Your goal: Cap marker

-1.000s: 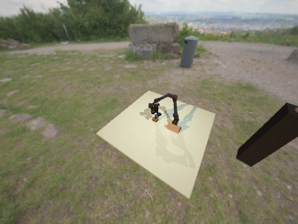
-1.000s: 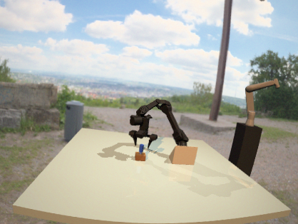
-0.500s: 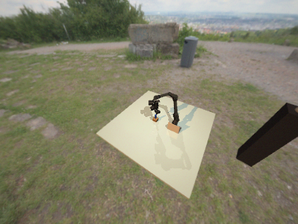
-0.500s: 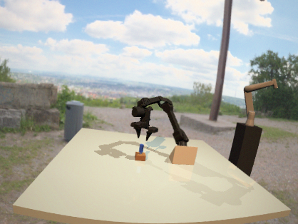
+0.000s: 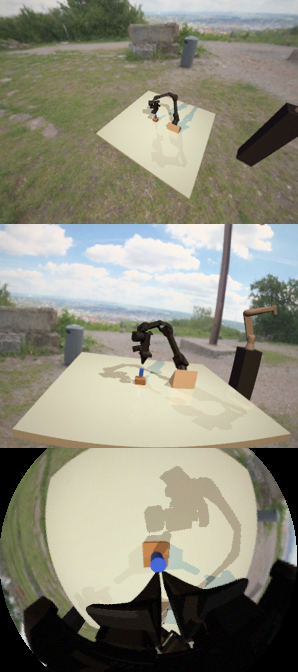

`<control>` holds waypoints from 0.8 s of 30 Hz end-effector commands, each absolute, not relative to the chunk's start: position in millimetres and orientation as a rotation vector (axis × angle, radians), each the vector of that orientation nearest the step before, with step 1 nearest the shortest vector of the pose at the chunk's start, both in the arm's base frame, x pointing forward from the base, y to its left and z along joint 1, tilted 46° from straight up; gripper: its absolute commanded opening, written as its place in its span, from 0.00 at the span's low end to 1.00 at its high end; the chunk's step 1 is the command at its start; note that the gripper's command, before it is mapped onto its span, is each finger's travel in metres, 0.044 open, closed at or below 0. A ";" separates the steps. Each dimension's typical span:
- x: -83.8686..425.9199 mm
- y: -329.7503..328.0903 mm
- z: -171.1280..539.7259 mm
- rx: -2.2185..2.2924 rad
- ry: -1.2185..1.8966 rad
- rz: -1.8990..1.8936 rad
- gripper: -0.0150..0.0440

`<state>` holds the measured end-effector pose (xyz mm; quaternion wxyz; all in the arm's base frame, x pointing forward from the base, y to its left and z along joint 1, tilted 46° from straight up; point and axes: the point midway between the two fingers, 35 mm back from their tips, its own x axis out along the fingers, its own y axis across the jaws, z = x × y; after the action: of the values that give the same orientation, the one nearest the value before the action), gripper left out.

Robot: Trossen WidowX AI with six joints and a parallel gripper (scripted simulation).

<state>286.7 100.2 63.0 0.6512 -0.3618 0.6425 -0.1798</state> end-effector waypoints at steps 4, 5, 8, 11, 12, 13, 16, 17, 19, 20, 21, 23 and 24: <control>286.2 97.9 61.7 -0.717 1.415 -0.505 0.25; 286.2 97.9 61.7 -0.717 1.415 -0.505 0.25; 286.3 97.7 61.5 -0.717 1.415 -0.505 0.25; 286.5 96.3 60.0 -0.717 1.415 -0.505 0.25; 286.6 95.5 59.2 -0.717 1.415 -0.505 0.25; 286.8 94.6 58.4 -0.717 1.415 -0.505 0.25; 287.3 91.7 55.5 -0.717 1.415 -0.505 0.25; 287.4 90.6 54.5 -0.717 1.415 -0.505 0.25; 287.7 88.5 52.4 -0.717 1.415 -0.505 0.25; 287.9 87.4 51.3 -0.717 1.415 -0.505 0.25; 288.1 86.3 50.3 -0.717 1.415 -0.505 0.25; 288.4 84.1 48.1 -0.717 1.415 -0.505 0.25; 288.6 83.1 47.1 -0.717 1.415 -0.506 0.25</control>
<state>288.7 88.9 51.1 0.6748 -0.3168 0.6280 -0.2234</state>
